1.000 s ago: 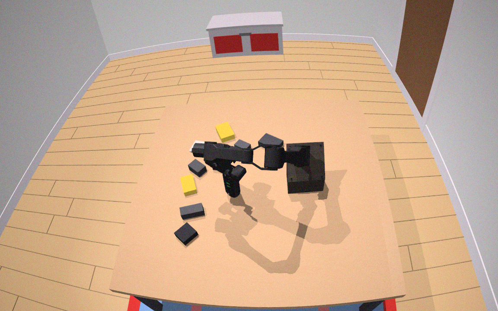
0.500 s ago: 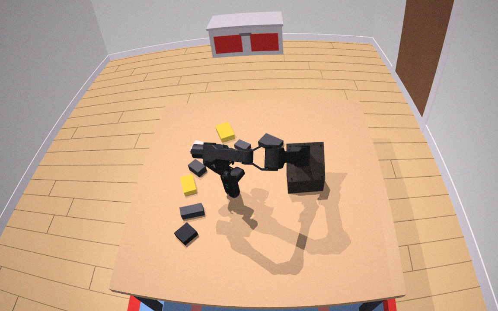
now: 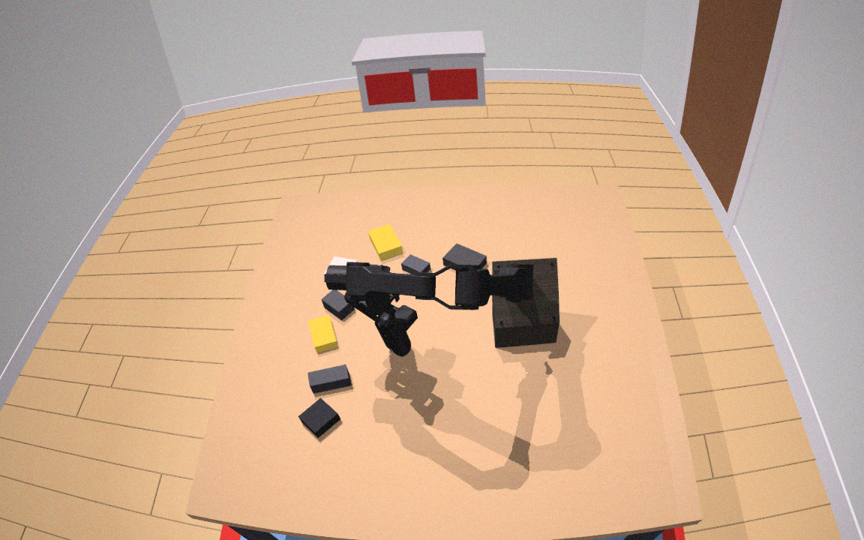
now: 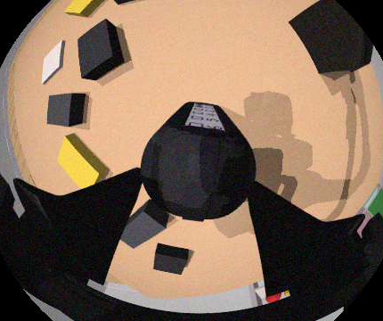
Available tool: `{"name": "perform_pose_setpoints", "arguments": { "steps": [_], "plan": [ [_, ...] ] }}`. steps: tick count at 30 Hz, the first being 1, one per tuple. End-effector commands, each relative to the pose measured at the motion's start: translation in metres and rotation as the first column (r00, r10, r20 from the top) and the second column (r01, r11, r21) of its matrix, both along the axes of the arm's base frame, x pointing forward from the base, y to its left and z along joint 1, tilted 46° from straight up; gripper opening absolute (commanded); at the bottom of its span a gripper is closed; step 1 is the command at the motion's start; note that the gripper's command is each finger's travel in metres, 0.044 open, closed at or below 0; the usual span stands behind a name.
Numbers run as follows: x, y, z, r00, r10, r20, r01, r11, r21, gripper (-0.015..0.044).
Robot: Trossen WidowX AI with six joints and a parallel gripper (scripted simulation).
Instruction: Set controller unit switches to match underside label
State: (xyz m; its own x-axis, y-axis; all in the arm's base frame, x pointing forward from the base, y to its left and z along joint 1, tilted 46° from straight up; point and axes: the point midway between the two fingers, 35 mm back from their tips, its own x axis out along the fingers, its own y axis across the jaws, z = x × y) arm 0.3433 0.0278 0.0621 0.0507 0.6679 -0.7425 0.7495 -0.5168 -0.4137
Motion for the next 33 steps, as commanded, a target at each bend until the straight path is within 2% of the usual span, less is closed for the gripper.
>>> {"name": "perform_pose_setpoints", "arguments": {
  "steps": [1,33],
  "plan": [
    [0.003,0.007,0.002,1.0,0.006,0.007,-0.006,1.0,0.013,0.0338],
    [0.018,0.022,0.011,0.999,-0.027,0.046,0.024,0.997,0.072,0.0338]
  ]
}}
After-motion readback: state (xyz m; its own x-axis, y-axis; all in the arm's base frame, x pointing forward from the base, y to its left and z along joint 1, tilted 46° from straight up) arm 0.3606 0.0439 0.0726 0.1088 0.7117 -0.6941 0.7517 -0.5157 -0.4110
